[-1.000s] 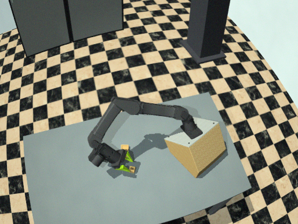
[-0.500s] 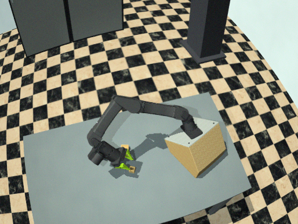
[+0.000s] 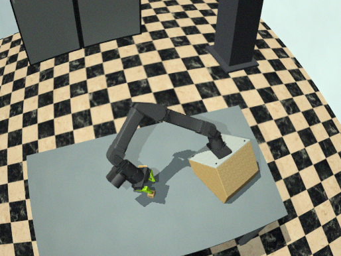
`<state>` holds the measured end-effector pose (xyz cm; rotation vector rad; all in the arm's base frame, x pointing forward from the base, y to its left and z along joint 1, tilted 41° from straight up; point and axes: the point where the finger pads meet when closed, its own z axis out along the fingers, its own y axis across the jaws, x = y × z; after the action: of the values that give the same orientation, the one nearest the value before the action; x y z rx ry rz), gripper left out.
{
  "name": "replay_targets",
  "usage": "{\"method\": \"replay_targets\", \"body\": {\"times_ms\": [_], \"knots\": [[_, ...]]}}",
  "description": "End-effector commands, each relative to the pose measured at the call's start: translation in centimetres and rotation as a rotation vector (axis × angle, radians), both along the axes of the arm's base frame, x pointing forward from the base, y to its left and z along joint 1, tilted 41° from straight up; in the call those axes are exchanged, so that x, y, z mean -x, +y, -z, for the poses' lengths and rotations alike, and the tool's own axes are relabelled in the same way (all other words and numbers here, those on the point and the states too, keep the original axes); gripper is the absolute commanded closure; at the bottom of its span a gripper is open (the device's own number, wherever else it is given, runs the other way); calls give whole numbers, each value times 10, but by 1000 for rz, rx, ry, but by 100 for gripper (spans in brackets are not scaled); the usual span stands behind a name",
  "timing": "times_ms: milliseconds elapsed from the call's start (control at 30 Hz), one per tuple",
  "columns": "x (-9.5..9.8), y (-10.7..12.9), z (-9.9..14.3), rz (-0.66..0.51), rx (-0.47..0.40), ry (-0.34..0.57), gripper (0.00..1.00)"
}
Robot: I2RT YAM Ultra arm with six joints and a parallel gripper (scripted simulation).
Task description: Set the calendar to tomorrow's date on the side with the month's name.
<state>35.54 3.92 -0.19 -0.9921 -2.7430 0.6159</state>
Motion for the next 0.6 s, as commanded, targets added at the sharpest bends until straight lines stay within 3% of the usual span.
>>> {"method": "replay_targets", "body": {"times_ms": [0, 67, 133, 567], "knots": [[-13, 11, -8, -37, 27, -105, 36], [-25, 15, -15, -36, 17, -146, 36], [-13, 11, -7, -42, 35, -114, 36], [-11, 12, -7, -141, 175, -287, 36]]}}
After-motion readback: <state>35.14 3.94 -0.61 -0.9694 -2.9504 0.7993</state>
